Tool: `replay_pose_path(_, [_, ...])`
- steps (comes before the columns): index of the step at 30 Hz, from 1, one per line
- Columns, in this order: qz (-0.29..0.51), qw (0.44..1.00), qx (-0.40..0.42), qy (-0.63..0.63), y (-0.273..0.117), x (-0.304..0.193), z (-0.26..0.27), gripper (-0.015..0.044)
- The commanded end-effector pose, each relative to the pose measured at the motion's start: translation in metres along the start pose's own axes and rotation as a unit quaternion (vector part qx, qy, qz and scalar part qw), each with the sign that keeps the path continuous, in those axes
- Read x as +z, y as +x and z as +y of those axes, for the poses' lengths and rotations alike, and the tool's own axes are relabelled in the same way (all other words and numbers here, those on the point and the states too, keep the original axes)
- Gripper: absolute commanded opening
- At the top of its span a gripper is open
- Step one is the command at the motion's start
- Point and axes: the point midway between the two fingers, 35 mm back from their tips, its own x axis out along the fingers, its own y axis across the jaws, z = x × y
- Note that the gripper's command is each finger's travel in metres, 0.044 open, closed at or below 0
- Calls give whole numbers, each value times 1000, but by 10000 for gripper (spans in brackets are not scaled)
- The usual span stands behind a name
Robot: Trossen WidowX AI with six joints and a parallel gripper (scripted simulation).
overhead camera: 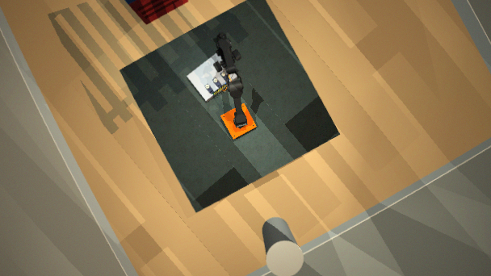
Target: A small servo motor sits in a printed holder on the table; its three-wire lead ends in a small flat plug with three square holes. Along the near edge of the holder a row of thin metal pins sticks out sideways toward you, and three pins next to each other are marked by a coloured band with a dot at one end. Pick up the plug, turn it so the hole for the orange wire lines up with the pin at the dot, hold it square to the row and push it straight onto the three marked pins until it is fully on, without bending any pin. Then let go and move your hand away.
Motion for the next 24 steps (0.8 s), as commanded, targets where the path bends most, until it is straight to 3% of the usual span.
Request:
replay_pose_path(1, [1,1000,-2,0,-4,-6,2,0])
replay_pose_path(24, [4,1000,0,-25,-14,-78,37,0])
